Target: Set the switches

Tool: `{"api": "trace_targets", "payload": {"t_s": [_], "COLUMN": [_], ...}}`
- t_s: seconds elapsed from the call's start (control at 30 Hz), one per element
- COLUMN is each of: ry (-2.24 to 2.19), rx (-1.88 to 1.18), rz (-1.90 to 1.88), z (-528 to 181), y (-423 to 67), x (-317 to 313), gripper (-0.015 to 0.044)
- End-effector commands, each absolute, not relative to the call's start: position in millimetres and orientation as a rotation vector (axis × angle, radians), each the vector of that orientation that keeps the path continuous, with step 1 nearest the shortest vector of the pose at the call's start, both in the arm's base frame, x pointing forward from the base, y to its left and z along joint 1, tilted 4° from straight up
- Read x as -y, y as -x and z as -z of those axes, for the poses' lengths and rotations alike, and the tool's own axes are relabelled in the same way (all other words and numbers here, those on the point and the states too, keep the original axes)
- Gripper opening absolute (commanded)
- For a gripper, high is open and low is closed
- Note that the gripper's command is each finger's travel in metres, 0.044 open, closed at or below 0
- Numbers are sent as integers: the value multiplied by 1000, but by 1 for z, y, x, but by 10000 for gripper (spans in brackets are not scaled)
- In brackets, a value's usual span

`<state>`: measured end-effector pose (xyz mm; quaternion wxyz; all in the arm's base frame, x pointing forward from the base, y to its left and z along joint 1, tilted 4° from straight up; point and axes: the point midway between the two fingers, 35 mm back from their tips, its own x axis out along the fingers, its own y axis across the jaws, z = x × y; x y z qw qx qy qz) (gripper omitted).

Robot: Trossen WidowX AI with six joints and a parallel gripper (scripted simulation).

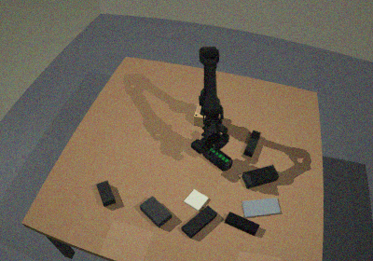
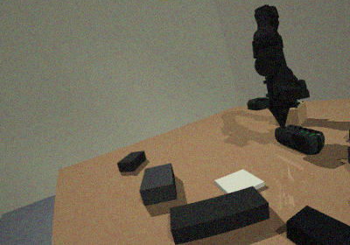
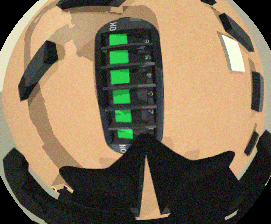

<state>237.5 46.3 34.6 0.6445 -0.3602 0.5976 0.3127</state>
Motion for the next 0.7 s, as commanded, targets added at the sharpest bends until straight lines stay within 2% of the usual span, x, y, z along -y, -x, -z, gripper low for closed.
{"api": "trace_targets", "payload": {"t_s": [0.0, 0.67], "ry": [820, 820], "rx": [-1374, -1375], "rz": [-708, -708], "z": [-28, -21], "y": [-237, -237], "x": [-46, -45], "gripper": [0, 0]}}
